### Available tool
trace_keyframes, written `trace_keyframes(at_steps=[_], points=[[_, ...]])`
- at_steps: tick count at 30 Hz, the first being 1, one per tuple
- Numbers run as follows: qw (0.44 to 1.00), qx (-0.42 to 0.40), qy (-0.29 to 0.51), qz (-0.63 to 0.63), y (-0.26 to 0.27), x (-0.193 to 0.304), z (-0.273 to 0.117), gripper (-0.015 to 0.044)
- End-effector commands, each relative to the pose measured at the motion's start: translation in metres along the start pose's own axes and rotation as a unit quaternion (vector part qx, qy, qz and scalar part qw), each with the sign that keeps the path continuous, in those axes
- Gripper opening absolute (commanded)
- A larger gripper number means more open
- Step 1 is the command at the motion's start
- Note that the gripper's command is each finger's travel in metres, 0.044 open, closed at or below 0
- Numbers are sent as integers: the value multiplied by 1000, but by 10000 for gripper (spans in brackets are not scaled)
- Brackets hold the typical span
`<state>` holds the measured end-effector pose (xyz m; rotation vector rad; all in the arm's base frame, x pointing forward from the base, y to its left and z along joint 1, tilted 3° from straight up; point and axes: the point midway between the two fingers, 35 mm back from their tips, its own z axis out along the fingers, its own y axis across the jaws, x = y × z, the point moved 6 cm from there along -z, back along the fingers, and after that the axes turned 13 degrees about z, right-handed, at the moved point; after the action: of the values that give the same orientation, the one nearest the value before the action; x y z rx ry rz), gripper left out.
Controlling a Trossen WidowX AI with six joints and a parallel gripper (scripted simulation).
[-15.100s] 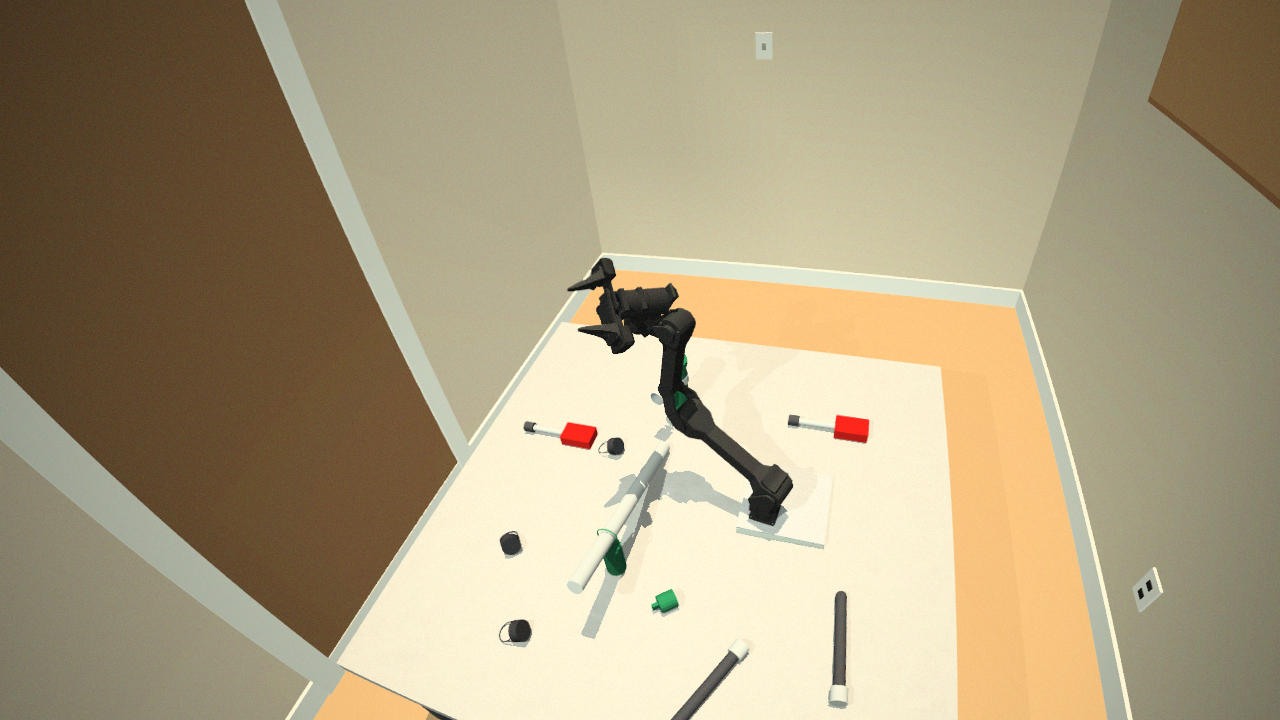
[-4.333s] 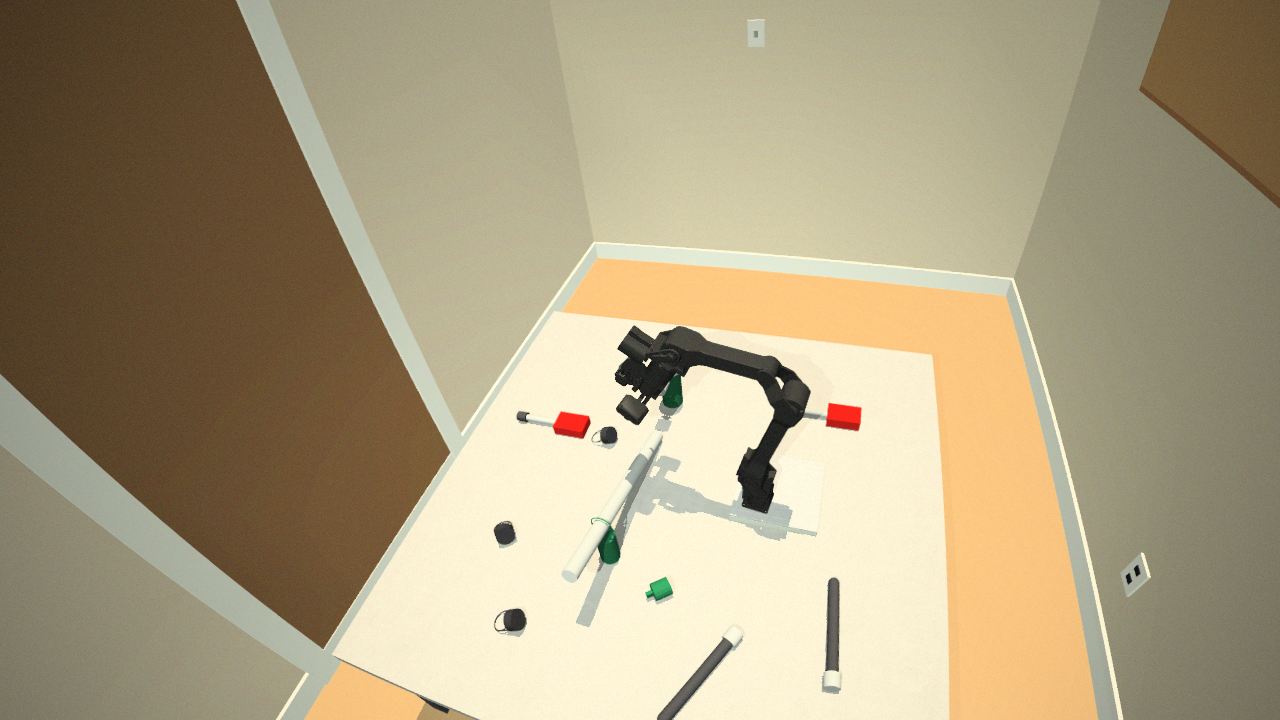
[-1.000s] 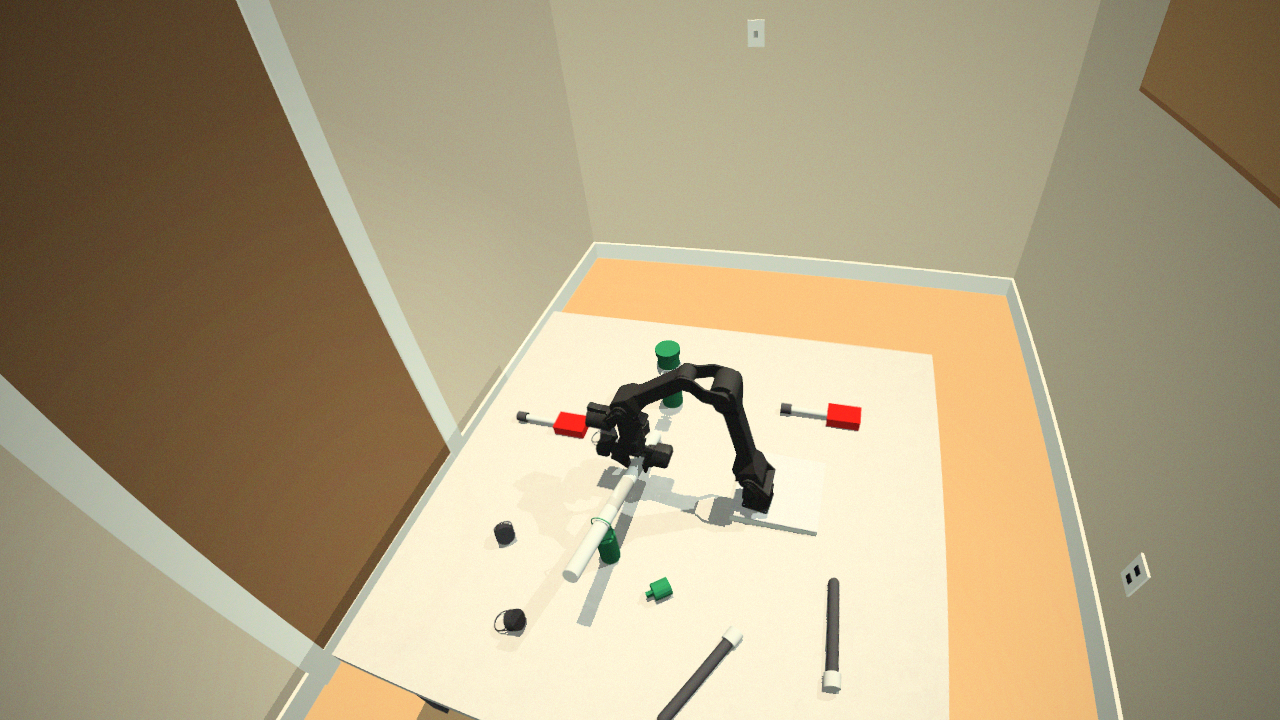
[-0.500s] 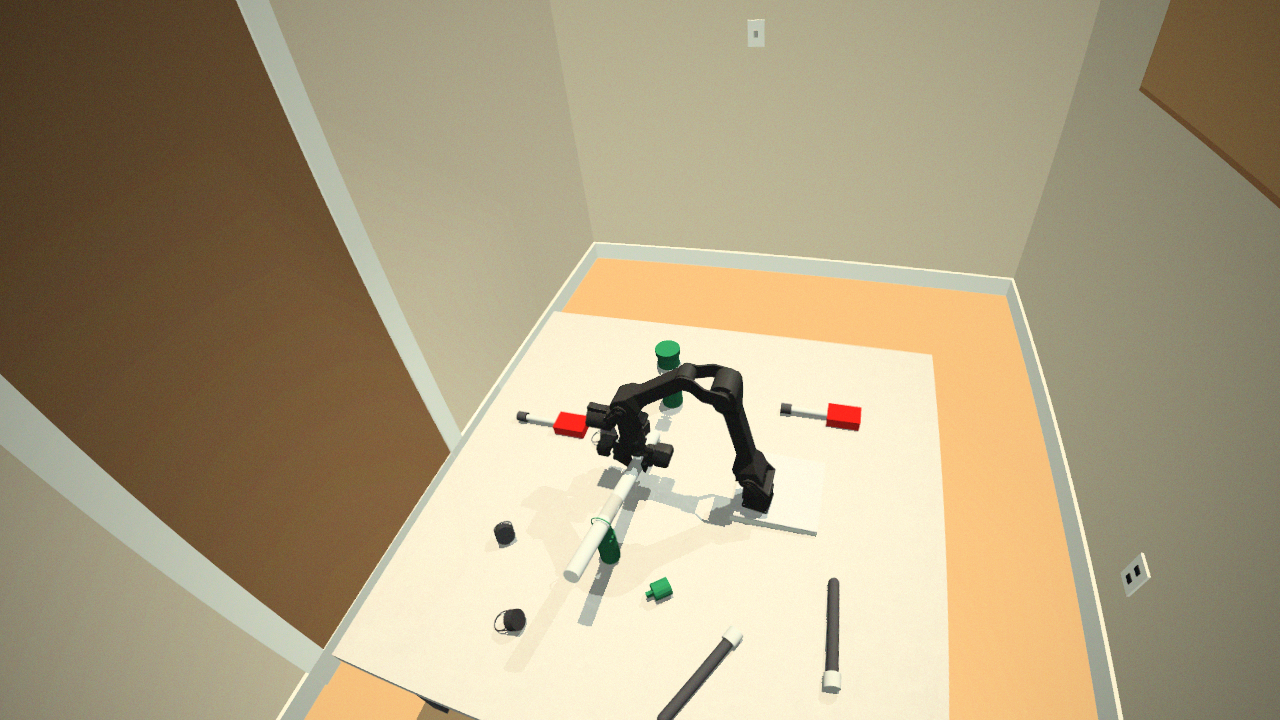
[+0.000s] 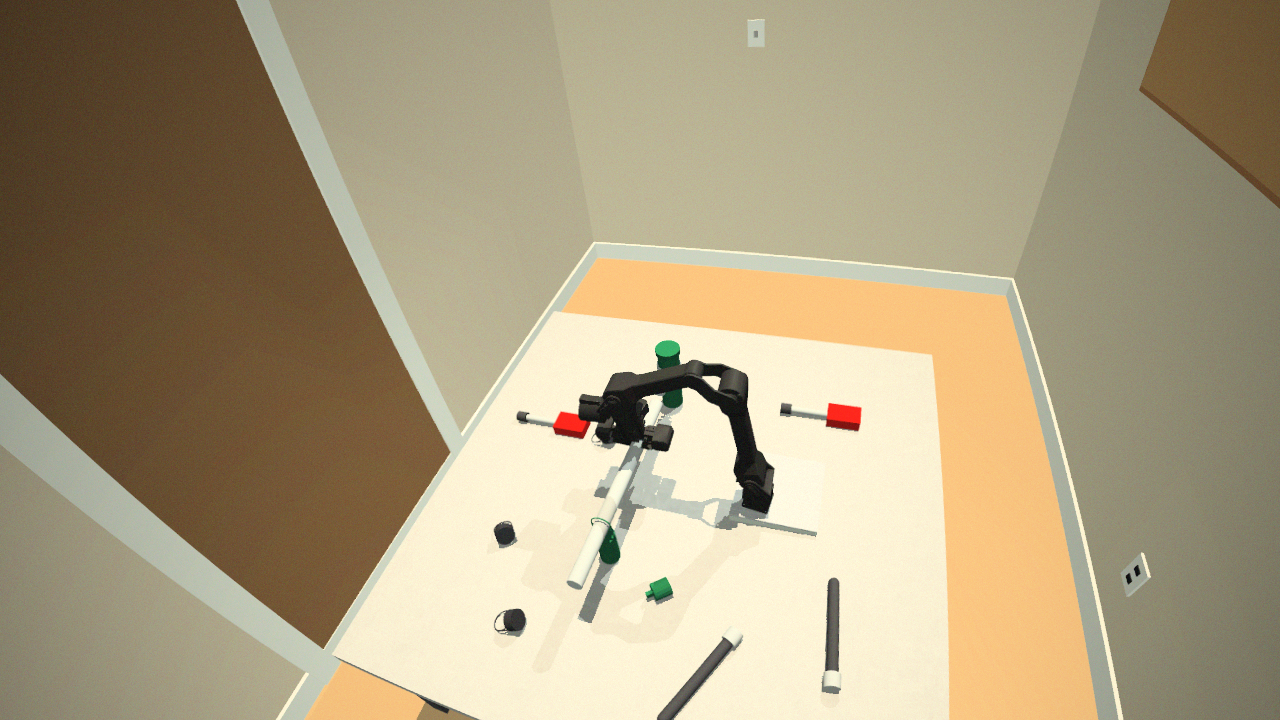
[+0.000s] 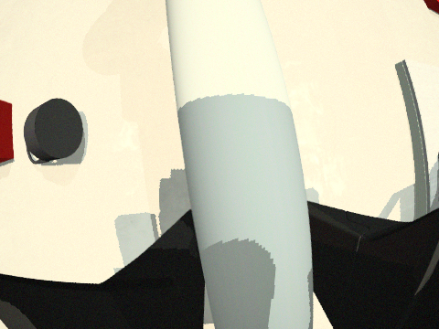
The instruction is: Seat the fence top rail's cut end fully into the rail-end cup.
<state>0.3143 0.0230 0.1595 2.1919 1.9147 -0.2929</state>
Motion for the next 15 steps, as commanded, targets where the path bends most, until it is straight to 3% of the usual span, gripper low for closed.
trace_keyframes(at_steps=[1, 15], points=[[1000, -17, -25, 6, 1, -6, -17, 0], [1000, -9, -17, 2, 0, -4, -11, 0]])
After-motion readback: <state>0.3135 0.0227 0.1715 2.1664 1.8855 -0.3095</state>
